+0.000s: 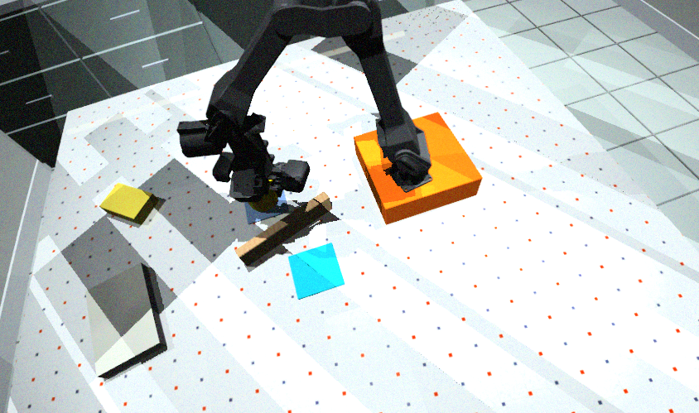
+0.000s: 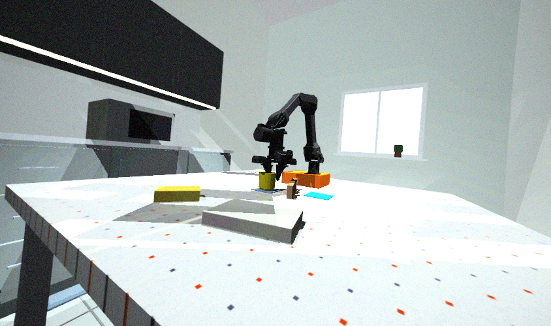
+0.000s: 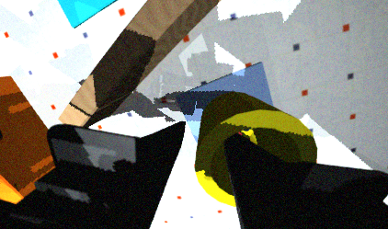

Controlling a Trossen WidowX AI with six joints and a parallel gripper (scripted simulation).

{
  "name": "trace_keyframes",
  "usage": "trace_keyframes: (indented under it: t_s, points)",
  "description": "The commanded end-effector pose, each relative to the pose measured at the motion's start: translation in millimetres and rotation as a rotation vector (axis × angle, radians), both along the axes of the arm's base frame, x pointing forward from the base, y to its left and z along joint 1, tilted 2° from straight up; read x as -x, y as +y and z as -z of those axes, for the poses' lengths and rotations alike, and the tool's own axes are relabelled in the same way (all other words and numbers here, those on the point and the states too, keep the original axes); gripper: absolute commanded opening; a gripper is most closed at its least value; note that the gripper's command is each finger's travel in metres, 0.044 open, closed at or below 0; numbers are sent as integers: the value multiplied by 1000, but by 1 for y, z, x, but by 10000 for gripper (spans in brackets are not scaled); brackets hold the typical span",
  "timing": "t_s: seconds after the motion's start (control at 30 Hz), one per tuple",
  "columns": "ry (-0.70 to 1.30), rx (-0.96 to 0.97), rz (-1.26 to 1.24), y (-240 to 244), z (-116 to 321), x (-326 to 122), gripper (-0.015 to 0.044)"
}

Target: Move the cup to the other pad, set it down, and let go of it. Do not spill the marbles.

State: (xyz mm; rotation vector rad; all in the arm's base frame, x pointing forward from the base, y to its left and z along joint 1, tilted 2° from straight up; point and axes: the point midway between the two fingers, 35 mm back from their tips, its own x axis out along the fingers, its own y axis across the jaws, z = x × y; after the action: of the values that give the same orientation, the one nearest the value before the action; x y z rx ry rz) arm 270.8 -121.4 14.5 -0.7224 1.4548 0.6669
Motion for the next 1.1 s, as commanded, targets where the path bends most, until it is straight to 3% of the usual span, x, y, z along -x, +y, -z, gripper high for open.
trace_keyframes:
  t_s: [0.0, 0.73, 1.07]
  points:
    - [-1, 0, 0, 0, 0, 0, 153]
    - [-1, 0, 0, 0, 0, 0, 0]
    - [1, 2, -2, 1, -30, -1, 0]
